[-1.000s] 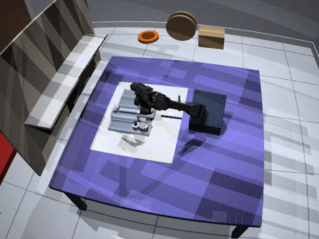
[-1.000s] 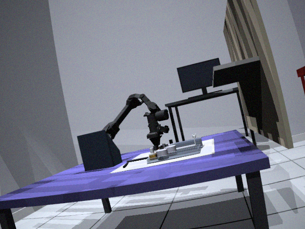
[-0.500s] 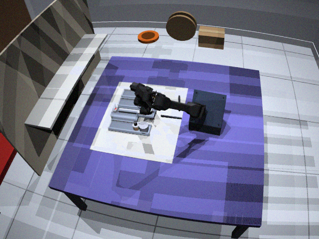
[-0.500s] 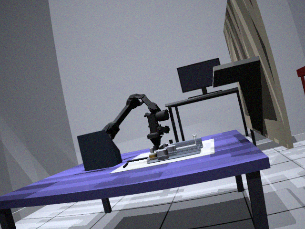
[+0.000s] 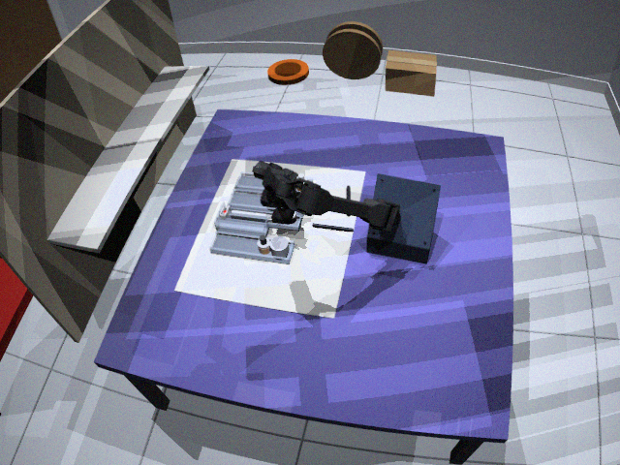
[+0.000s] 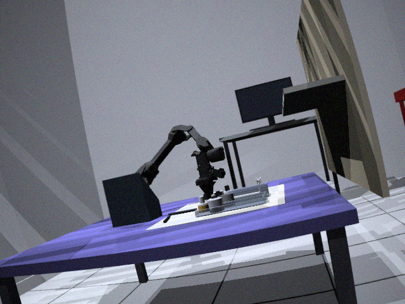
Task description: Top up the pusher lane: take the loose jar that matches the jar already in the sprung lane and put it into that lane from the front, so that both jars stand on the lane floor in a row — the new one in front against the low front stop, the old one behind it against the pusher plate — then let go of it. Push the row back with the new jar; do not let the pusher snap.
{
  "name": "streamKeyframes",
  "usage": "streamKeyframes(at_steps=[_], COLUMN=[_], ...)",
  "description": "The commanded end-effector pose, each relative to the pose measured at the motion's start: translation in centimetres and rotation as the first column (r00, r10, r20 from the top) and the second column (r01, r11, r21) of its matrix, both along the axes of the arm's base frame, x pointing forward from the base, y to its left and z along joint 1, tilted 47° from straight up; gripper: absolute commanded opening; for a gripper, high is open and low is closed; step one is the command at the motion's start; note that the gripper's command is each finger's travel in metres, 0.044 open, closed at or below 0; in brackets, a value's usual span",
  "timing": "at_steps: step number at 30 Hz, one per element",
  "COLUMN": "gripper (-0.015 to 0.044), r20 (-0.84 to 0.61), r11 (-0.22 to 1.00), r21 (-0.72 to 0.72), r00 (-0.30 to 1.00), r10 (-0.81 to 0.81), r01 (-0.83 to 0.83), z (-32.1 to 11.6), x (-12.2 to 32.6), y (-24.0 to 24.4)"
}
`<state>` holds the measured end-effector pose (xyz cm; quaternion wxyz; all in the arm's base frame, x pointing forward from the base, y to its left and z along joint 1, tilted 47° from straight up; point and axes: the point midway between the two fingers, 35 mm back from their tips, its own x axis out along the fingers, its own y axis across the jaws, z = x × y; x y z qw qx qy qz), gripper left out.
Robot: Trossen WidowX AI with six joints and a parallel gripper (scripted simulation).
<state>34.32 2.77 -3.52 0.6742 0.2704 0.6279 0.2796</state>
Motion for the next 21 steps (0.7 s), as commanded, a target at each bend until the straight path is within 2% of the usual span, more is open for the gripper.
streamKeyframes(at_steps=[1, 21], gripper=[0.0000, 0.0000], r20=[0.017, 0.017], r11=[1.000, 1.000], r21=[0.007, 0.007], r00=[1.000, 1.000], r10=[0.000, 0.000], r01=[0.000, 0.000], z=[0.02, -0.49], x=[0.42, 0.31], y=[0.34, 0.88])
